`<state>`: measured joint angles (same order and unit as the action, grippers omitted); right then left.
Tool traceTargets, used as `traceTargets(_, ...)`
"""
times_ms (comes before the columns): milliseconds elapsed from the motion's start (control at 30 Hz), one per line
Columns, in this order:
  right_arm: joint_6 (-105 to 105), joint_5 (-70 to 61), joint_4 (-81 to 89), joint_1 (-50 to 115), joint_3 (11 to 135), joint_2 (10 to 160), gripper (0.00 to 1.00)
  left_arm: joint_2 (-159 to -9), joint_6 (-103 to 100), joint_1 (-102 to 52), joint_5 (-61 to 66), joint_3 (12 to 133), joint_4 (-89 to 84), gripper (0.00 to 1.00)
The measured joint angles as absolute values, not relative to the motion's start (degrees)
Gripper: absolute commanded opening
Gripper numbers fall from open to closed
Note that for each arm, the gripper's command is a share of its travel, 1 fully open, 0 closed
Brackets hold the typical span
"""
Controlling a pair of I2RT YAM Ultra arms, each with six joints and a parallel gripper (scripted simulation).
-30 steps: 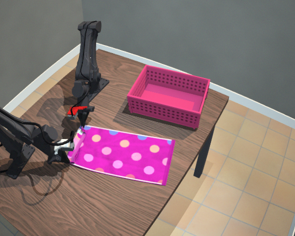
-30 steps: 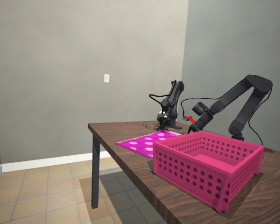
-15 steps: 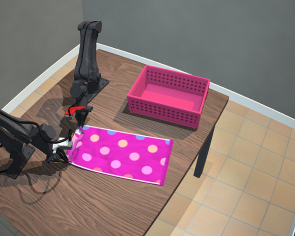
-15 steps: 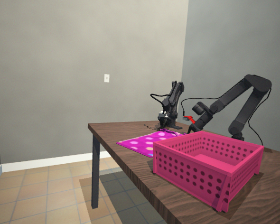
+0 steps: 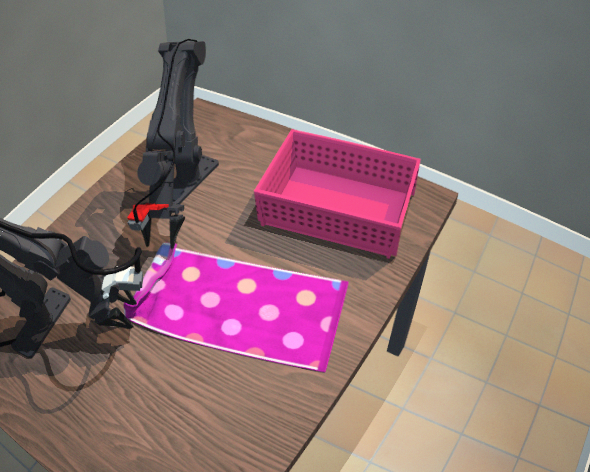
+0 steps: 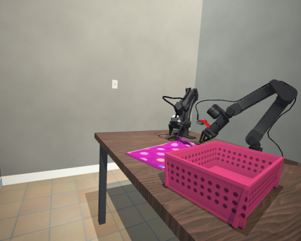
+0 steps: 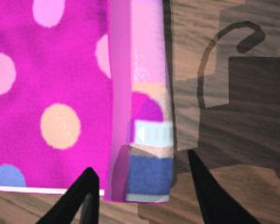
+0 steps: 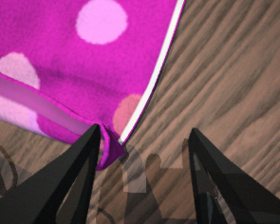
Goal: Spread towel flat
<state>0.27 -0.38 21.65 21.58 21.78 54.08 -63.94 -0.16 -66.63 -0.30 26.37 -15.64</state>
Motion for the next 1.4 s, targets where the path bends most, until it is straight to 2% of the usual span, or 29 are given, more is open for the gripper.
traceTargets(333, 0.3, -0.4, 31.9, 21.5, 31.6, 52.6, 0.64, -60.0, -0.2, -65.4, -0.1, 34.9, -26.3, 0.64)
traceTargets(933, 0.3, -0.3, 33.9, 18.1, 52.9, 74.6, 0.64, -64.8, -0.3, -47.9, -0.2, 47.5, -36.2, 0.64)
traceTargets(1400, 0.3, -0.3, 34.5, 18.1, 53.8, 75.1, 0.64, -65.2, -0.3, -47.5, -0.2, 48.2, -37.6, 0.64)
